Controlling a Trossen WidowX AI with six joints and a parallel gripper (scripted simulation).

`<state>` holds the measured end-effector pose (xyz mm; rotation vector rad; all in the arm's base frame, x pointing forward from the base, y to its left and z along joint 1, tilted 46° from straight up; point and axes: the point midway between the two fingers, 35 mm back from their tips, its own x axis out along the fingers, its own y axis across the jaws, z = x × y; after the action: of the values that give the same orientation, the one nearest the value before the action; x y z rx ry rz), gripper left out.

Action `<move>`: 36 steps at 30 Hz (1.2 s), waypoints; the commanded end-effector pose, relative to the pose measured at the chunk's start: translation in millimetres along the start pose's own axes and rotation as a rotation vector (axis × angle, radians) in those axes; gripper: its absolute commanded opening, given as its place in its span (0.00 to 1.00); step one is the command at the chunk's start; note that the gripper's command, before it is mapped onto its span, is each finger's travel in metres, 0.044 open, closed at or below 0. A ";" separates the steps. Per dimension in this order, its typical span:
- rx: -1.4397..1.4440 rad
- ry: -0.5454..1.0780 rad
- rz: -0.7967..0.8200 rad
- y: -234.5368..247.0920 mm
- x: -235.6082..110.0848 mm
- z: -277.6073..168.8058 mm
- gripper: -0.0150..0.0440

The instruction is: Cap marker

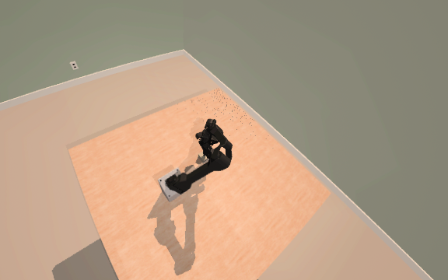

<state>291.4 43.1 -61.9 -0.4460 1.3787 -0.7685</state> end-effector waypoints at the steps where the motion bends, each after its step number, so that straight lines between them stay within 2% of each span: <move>1: 0.000 0.000 0.000 0.0 -0.1 0.0 0.34; 16: 0.000 0.000 0.000 0.0 -0.1 0.0 1.00; 19: 0.000 0.000 0.002 1.2 -12.2 1.0 1.00; 23: -0.001 0.002 0.004 1.1 -72.2 -0.1 1.00; 27: -0.001 0.002 0.003 0.9 -75.4 -0.5 1.00; 31: -0.162 -0.003 0.000 2.6 -67.1 0.5 0.82; 36: -0.175 -0.003 0.000 2.8 -66.4 0.6 0.60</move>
<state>292.0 91.8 -16.0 -0.5656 1.4404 -0.6668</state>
